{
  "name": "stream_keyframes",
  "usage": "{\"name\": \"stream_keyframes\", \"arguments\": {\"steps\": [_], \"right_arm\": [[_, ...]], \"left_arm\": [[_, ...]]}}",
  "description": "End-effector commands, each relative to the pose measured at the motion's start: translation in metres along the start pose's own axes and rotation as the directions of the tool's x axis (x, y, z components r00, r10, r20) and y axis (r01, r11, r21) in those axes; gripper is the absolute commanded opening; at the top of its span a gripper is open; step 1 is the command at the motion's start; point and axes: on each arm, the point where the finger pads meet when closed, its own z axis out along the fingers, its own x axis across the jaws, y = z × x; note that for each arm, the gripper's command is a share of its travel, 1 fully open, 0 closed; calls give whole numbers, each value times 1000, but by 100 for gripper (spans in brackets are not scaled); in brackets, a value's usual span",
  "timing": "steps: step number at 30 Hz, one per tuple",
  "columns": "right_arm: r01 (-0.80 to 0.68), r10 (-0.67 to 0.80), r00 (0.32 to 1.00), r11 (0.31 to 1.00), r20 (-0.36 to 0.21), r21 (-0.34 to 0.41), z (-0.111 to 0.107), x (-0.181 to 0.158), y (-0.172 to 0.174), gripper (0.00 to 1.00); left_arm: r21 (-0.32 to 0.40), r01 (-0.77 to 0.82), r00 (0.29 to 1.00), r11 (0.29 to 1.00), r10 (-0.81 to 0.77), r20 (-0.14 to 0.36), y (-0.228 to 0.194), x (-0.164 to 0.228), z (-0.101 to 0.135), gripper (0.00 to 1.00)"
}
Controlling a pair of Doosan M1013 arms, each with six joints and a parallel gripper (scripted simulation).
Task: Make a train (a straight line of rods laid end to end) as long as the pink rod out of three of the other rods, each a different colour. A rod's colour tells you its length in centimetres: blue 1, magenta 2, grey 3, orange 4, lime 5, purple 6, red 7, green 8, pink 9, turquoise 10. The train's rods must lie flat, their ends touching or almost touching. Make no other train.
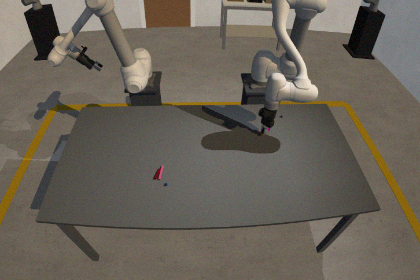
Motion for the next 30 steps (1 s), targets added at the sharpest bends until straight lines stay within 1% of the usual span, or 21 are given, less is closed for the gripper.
{"name": "stream_keyframes", "arguments": {"steps": [1, 11, 30], "right_arm": [[0, 0, 1000, 1000, 0, -1, 0, 0, 0, 100], [0, 0, 1000, 1000, 0, -1, 0, 0, 0, 100], [0, 0, 1000, 1000, 0, -1, 0, 0, 0, 100]], "left_arm": [[1, 0, 1000, 1000, 0, 1, 0, 0, -1, 24], [1, 0, 1000, 1000, 0, 1, 0, 0, 0, 24], [1, 0, 1000, 1000, 0, 1, 0, 0, 10, 24]]}}
